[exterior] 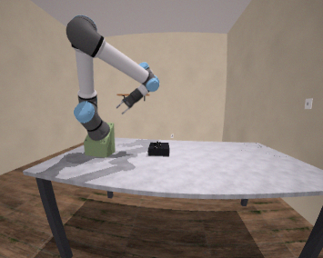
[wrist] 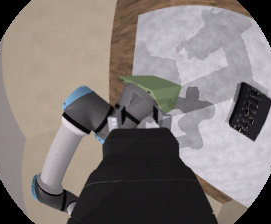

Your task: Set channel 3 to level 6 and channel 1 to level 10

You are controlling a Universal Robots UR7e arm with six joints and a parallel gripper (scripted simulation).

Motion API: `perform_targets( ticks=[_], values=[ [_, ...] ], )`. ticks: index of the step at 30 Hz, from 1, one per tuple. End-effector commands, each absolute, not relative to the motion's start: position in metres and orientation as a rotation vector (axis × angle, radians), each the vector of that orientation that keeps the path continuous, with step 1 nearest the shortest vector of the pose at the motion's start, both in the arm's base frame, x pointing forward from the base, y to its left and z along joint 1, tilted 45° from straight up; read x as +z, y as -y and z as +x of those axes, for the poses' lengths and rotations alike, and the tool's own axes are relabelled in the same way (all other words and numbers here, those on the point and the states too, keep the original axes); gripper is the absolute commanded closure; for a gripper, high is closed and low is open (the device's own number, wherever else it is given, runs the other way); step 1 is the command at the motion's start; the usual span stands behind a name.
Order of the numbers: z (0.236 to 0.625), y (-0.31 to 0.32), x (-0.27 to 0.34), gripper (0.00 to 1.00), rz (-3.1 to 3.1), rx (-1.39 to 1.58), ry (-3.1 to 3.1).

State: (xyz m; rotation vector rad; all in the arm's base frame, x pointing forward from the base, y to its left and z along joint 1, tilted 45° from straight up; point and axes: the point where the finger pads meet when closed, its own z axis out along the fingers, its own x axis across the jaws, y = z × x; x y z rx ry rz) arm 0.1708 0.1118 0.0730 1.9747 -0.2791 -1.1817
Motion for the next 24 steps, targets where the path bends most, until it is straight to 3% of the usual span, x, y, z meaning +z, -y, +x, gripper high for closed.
perform_targets(
  ticks=[1,24],
  values=[
    [0.1709,-0.1120,0.0730,0.00,1.975,-1.181,0.279],
    [0.1750,-0.1104,0.0674,0.00,1.992,-1.164,0.276]
  ],
)
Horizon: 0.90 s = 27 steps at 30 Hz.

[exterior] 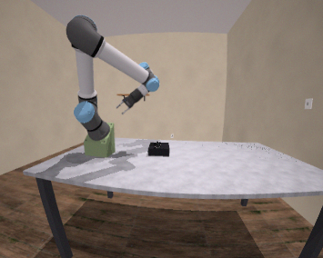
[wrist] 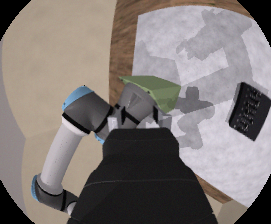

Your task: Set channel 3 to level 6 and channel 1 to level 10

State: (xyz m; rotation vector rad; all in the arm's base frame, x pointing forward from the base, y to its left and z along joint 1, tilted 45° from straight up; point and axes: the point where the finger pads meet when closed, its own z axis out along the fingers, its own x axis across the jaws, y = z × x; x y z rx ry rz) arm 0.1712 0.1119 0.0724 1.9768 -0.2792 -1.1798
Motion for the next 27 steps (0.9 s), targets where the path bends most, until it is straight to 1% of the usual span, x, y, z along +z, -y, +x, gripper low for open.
perform_targets(
  ticks=[1,8,10,14,19,22,23,24,27],
  values=[
    [0.177,-0.110,0.065,0.00,2.000,-1.156,0.274],
    [0.204,-0.100,0.033,0.00,2.093,-1.046,0.253],
    [0.204,-0.100,0.033,0.00,2.093,-1.046,0.253],
    [0.231,-0.090,0.008,0.00,2.169,-0.936,0.236],
    [0.248,-0.085,-0.005,0.00,2.207,-0.869,0.228],
    [0.266,-0.079,-0.018,0.00,2.243,-0.796,0.219],
    [0.266,-0.079,-0.018,0.00,2.243,-0.796,0.219],
    [0.275,-0.075,-0.024,0.00,2.259,-0.757,0.216],
    [0.275,-0.075,-0.024,0.00,2.259,-0.757,0.216]
  ],
)
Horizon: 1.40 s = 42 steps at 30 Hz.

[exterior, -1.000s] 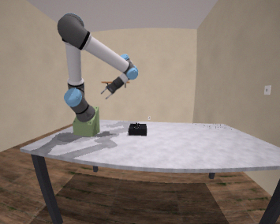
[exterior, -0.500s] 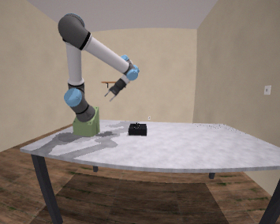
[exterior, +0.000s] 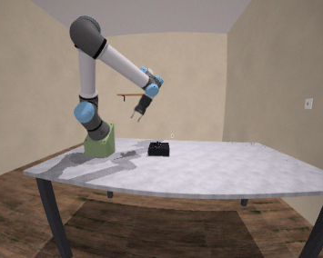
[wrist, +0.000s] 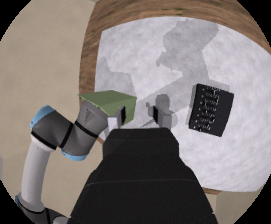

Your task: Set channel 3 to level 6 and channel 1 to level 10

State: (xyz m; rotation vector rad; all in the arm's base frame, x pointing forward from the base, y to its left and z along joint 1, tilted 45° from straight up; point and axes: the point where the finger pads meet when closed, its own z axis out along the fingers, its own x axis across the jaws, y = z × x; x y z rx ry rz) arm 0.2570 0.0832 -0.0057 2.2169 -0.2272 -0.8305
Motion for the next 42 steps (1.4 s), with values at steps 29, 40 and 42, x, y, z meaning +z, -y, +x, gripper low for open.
perform_targets(
  ticks=[29,40,42],
  values=[
    [0.402,-0.025,-0.057,0.00,2.355,-0.211,0.206],
    [0.420,-0.016,-0.055,0.00,2.348,-0.123,0.213],
    [0.421,-0.015,-0.055,0.00,2.347,-0.119,0.213]
  ],
)
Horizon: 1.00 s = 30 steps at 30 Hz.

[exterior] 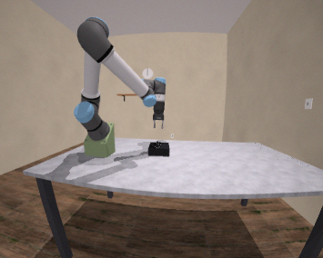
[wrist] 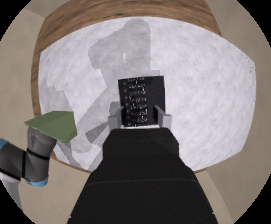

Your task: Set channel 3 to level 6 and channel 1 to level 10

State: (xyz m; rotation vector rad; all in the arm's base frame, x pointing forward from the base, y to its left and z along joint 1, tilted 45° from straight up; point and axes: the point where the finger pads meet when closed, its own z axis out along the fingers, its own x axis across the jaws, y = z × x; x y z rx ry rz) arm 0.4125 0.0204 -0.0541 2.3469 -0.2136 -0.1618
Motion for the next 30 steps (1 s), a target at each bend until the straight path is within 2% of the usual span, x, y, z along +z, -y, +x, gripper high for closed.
perform_targets(
  ticks=[1,30],
  values=[
    [0.4208,-0.0152,-0.0547,0.00,2.347,-0.119,0.213],
    [0.4186,-0.0143,-0.0564,0.00,2.340,-0.108,0.261]
  ],
)
